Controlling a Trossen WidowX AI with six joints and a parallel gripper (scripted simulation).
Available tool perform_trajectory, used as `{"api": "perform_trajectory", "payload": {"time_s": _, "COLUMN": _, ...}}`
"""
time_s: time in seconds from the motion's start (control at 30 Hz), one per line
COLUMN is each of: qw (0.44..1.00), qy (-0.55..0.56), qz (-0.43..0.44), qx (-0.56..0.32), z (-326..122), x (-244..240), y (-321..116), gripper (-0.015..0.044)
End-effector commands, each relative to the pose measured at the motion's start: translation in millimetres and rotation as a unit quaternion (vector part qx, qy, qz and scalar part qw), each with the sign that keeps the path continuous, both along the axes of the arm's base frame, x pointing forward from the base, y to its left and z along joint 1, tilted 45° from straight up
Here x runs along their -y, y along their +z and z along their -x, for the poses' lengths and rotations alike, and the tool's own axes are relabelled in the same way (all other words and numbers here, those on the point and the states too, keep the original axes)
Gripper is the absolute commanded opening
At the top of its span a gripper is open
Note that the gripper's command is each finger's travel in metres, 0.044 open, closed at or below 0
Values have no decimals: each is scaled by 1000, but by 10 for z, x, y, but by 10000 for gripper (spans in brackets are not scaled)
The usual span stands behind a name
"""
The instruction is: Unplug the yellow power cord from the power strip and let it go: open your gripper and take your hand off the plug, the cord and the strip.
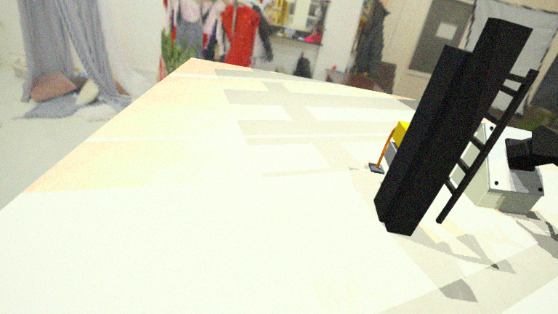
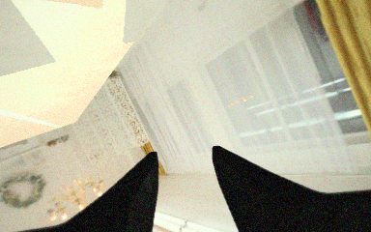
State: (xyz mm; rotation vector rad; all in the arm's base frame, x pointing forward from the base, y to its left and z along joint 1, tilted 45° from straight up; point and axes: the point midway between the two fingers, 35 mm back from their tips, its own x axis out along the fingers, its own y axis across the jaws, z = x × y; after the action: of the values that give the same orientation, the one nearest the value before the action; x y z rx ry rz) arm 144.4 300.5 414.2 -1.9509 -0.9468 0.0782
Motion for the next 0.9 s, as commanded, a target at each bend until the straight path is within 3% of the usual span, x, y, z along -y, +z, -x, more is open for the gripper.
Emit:
{"api": "perform_trajectory", "payload": {"time_s": 0.0, "qw": 999, "qy": -7, "qz": -8, "qx": -32, "z": -245, "x": -22, "y": -58, "gripper": 160}}
{"api": "perform_trajectory", "payload": {"time_s": 0.43, "qw": 982, "qy": -53, "qz": -53, "qx": -174, "z": -1254, "x": 158, "y": -399, "gripper": 160}}
{"api": "perform_trajectory", "payload": {"time_s": 0.87, "qw": 900, "qy": -143, "qz": -178, "qx": -371, "z": -2411, "x": 992, "y": -957, "gripper": 160}}
